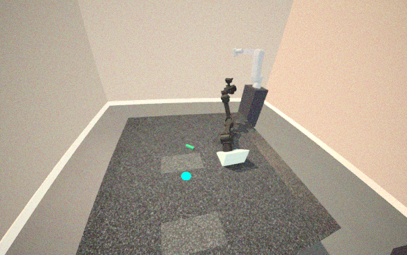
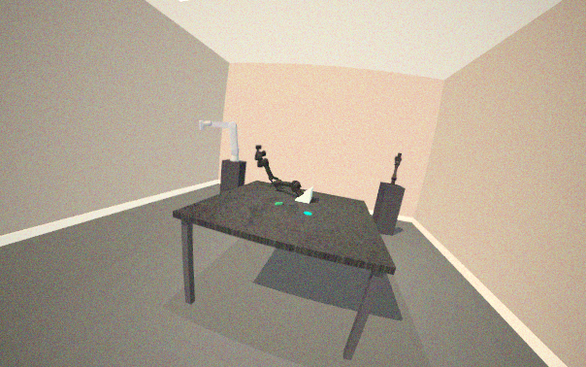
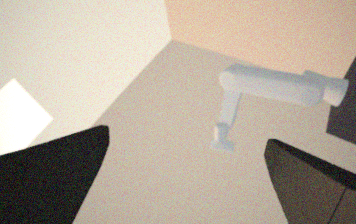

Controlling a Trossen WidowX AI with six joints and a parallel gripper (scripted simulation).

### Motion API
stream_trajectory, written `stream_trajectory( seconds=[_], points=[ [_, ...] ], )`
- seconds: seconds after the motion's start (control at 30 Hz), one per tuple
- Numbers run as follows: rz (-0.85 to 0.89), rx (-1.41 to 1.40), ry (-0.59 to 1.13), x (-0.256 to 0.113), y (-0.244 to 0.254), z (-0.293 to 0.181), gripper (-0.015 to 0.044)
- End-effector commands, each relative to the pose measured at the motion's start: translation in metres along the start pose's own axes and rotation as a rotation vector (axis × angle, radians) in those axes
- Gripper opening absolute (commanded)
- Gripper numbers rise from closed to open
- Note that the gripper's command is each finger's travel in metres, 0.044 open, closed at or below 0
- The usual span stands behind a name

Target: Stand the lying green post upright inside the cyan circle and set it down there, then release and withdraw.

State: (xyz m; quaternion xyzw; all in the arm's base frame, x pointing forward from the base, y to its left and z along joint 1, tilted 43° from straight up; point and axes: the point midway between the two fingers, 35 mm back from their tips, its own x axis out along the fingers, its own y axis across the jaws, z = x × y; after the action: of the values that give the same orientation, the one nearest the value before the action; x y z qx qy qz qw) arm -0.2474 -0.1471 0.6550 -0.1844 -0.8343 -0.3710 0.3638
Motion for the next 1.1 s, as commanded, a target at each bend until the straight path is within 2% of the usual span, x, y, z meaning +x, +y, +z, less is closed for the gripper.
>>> stream_trajectory(
  seconds=[0.0,0.17,0.2,0.6,0.83,1.07],
  points=[
    [0.003,0.003,0.001,0.0,0.001,0.0,0.0374],
    [0.107,0.11,0.038,-0.001,0.041,-0.001,0.0242],
    [0.141,0.144,0.052,-0.003,0.054,-0.001,0.0233],
    [0.538,0.502,0.302,-0.048,0.205,-0.002,0.0233],
    [0.747,0.657,0.512,-0.1,0.282,-0.003,0.0233],
    [0.929,0.765,0.765,-0.166,0.344,-0.003,0.0233]
  ],
)
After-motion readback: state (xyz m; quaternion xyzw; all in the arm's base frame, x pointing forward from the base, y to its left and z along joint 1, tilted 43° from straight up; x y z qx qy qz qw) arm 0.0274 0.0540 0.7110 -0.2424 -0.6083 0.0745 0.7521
